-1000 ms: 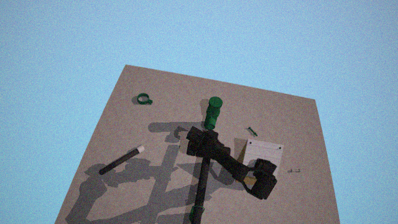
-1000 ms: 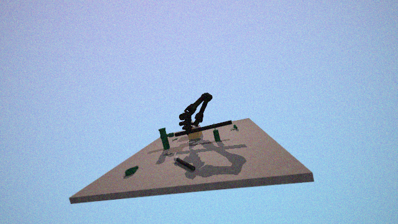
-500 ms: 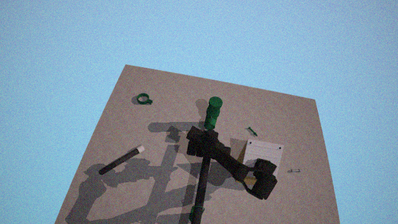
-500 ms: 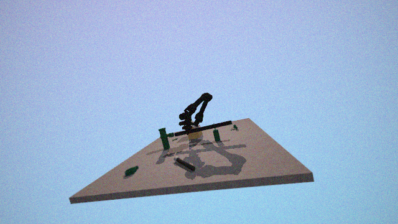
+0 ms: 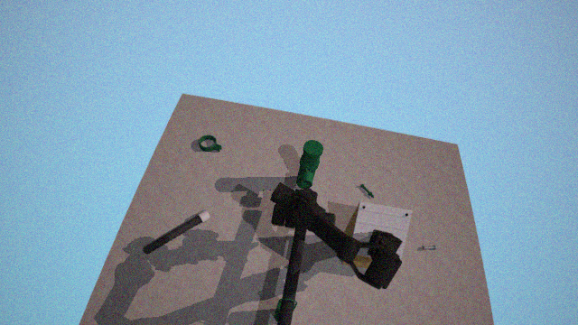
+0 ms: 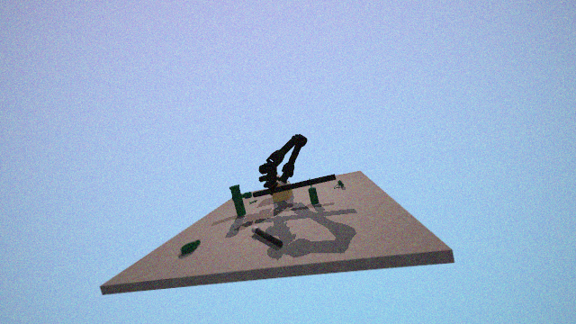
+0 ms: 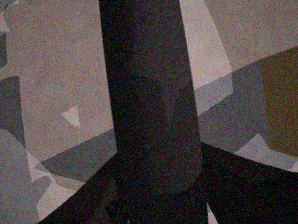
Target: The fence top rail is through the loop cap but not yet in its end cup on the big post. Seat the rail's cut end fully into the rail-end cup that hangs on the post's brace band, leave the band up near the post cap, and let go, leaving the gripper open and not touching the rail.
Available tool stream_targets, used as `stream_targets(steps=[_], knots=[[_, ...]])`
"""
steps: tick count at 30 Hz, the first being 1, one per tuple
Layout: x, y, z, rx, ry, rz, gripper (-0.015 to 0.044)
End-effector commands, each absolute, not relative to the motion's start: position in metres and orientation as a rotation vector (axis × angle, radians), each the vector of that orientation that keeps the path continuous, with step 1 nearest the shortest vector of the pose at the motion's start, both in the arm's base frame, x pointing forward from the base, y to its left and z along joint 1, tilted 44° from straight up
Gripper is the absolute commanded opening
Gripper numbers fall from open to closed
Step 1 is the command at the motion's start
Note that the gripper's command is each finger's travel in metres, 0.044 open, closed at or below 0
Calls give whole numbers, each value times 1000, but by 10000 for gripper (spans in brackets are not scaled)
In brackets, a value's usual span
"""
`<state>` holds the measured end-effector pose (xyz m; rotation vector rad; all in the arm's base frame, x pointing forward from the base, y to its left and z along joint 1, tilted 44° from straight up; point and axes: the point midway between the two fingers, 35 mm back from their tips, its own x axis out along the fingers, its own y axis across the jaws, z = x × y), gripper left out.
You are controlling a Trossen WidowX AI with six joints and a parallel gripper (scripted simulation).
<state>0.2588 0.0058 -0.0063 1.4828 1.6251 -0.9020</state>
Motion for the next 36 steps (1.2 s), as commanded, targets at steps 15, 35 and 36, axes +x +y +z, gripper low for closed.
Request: stream_targets(steps=[15, 35, 36], knots=[[269, -4, -2, 1486, 1607, -895, 0], [267, -14, -14, 1478, 1627, -891, 0], [267, -14, -16, 1477, 1629, -891, 0]])
